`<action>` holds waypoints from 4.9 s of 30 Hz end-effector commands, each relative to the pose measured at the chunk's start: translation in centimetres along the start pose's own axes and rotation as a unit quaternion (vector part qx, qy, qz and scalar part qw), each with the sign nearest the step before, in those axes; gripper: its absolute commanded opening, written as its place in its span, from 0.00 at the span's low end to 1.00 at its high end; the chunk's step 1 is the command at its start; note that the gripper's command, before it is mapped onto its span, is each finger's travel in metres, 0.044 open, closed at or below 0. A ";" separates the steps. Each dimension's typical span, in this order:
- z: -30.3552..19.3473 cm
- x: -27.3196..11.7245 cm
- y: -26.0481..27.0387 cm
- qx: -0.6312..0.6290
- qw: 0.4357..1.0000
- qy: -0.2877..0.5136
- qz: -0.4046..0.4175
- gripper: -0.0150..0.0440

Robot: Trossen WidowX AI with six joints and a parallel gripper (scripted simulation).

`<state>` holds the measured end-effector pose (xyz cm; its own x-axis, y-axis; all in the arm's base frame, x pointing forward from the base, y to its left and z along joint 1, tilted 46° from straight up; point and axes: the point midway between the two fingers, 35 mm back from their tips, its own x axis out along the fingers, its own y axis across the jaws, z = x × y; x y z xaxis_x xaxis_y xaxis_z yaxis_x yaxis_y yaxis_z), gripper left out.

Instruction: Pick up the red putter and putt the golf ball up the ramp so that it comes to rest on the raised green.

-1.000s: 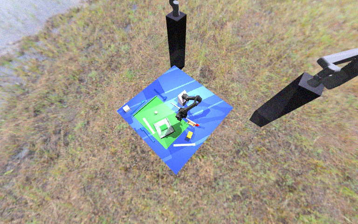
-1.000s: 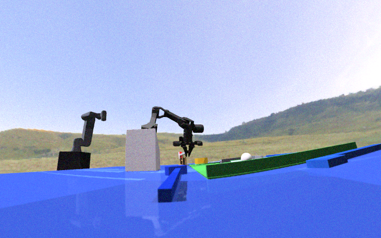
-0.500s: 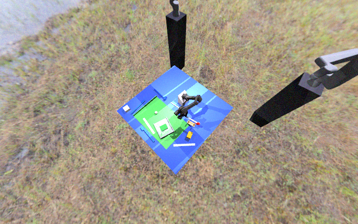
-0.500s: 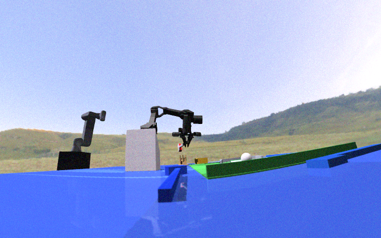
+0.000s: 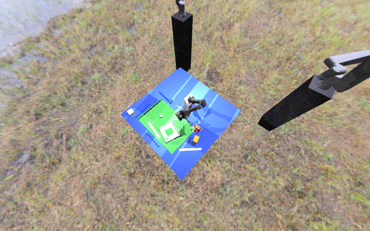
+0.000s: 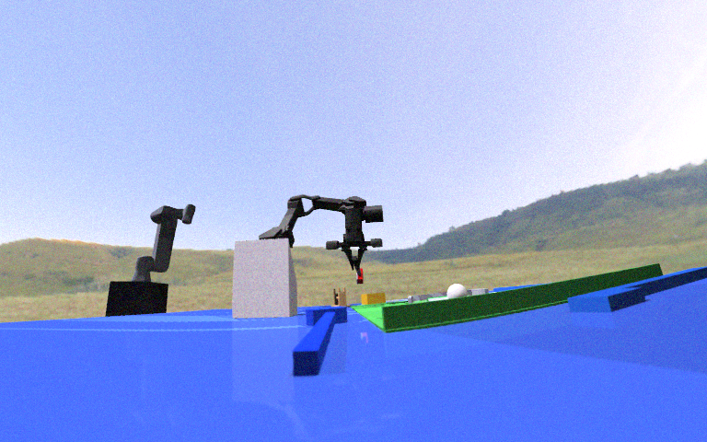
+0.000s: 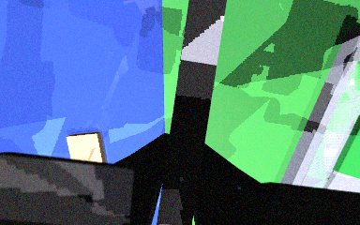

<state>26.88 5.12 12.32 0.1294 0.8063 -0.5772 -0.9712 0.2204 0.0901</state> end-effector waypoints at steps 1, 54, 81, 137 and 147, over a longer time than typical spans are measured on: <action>-2.8 -1.0 -1.4 0.077 0.997 0.023 -0.019 0.25; -29.3 -4.8 -0.1 0.755 0.650 0.035 -0.079 0.25; -30.0 0.2 -0.2 0.755 0.651 0.034 -0.078 0.25; -18.8 -2.4 -1.9 0.755 0.650 0.033 -0.076 0.25; -18.6 -3.0 -1.6 0.759 0.647 0.032 -0.072 0.25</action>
<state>24.36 -7.86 -1.18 0.1383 0.7044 -0.6962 0.3662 0.6167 0.6968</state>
